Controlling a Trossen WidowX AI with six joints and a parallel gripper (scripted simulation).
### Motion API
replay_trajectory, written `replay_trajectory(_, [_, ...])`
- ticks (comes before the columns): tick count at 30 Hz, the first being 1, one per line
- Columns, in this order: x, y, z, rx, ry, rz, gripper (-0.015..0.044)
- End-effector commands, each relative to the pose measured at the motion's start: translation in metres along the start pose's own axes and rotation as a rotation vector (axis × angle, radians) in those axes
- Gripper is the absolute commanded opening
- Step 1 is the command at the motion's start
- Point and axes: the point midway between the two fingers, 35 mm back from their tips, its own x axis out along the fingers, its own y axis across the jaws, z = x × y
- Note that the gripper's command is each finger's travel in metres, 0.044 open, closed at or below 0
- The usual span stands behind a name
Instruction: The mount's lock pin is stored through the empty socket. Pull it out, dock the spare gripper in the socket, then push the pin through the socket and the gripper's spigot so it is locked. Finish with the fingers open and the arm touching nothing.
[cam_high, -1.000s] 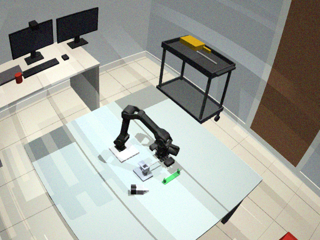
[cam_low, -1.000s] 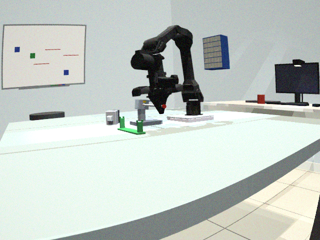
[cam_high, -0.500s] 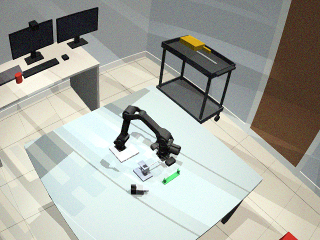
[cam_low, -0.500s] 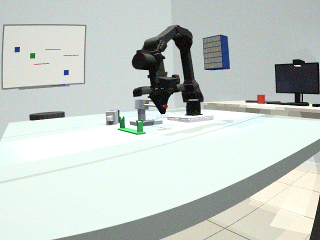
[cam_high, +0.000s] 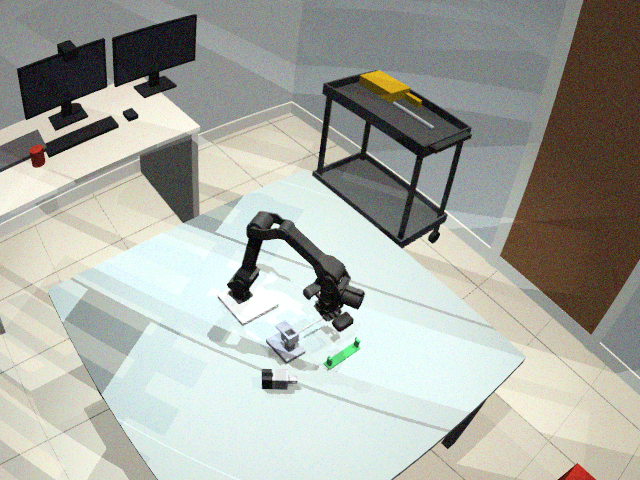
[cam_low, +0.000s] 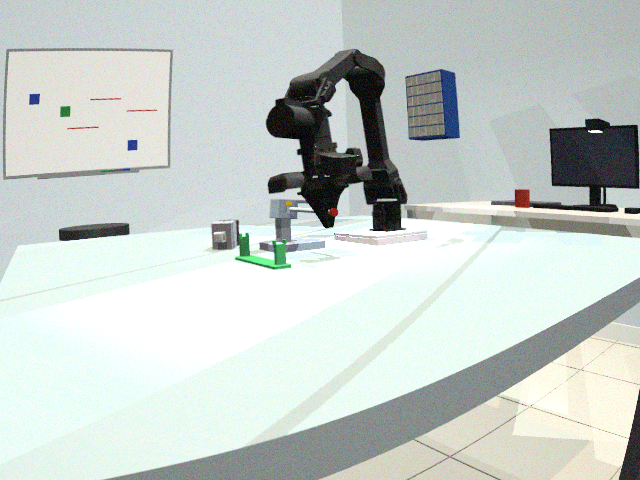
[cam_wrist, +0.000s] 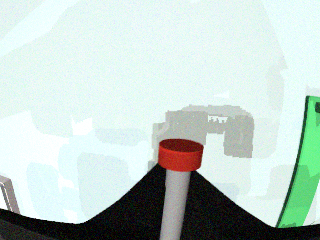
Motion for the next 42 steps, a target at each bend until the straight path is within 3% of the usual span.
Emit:
replay_trajectory(1, [-0.003, -0.002, 0.005, 0.003, -0.008, -0.002, 0.0])
replay_trajectory(42, [-0.013, 0.001, 0.023, 0.003, 0.005, 0.026, 0.0])
